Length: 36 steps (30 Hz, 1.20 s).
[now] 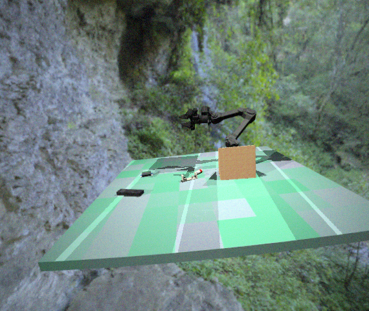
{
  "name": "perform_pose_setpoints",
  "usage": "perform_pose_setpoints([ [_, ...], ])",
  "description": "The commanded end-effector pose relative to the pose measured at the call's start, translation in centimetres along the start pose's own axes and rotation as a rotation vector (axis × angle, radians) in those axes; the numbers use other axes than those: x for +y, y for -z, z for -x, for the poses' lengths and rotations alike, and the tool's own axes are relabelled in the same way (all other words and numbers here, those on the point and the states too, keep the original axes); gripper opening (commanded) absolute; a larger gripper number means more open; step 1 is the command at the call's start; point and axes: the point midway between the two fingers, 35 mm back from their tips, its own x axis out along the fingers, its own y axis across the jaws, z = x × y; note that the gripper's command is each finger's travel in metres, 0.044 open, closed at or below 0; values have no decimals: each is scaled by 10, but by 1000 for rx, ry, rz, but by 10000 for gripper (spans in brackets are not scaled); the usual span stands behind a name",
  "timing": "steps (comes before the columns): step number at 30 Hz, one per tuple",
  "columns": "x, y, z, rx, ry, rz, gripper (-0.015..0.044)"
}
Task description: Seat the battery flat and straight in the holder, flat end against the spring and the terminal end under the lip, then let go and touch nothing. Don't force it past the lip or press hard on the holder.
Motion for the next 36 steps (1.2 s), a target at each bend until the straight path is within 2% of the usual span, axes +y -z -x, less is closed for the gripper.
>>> perform_pose_setpoints([
  [1,-1,4,-2,16,5,6,374],
  [6,-12,105,-23,431,97,193,248],
  [10,-20,181,-13,775,117,401,248],
  [14,-32,251,21,1170,71,694,248],
  [20,-54,304,84,1705,-142,1196,248],
  [22,-56,306,91,1760,-178,1257,248],
  [36,-58,308,91,1760,-179,1256,248],
])
